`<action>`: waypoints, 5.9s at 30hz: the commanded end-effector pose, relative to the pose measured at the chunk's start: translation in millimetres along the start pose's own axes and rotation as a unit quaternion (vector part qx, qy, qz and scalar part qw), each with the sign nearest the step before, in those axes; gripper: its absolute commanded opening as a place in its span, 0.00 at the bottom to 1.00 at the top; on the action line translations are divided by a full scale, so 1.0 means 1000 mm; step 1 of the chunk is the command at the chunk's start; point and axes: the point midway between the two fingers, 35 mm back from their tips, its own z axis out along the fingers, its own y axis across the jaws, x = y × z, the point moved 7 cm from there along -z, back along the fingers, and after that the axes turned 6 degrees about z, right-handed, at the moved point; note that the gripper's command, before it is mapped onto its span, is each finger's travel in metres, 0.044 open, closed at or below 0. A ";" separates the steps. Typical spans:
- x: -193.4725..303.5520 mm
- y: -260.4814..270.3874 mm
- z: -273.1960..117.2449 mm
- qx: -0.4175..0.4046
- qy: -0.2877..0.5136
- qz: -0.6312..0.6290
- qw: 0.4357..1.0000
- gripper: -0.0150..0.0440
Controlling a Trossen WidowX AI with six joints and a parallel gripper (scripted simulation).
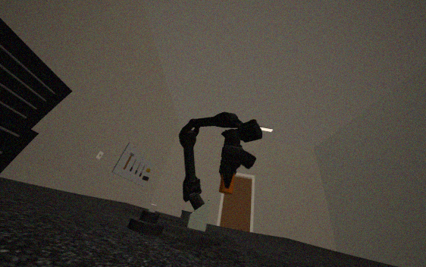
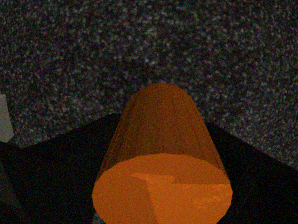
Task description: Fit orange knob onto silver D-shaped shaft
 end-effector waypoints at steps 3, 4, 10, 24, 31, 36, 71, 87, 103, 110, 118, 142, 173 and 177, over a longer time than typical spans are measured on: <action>0.002 0.002 -0.008 0.001 -0.001 0.002 1.000 0.25; 0.001 0.002 -0.008 0.004 -0.001 0.001 1.000 0.25; 0.000 0.014 -0.014 0.051 -0.006 0.000 0.999 0.25; -0.001 0.055 -0.038 0.207 -0.022 -0.002 0.978 0.25; -0.001 0.076 -0.050 0.291 -0.032 -0.002 0.956 0.25; -0.001 0.088 -0.055 0.340 -0.038 -0.003 0.940 0.25; -0.003 0.105 -0.060 0.413 -0.046 -0.005 0.909 0.25; -0.003 0.102 -0.059 0.375 -0.042 -0.003 0.926 0.25; -0.006 0.072 -0.039 0.210 -0.024 -0.002 0.977 0.25; -0.007 0.057 -0.028 0.136 -0.015 -0.002 0.991 0.25; -0.009 0.040 -0.012 0.050 -0.006 -0.001 0.999 0.25; -0.017 0.019 0.104 0.002 -0.001 0.002 1.000 0.25; -0.017 0.020 0.130 -0.006 0.000 0.005 1.000 0.66; -0.017 0.020 0.130 -0.006 0.000 0.005 1.000 0.66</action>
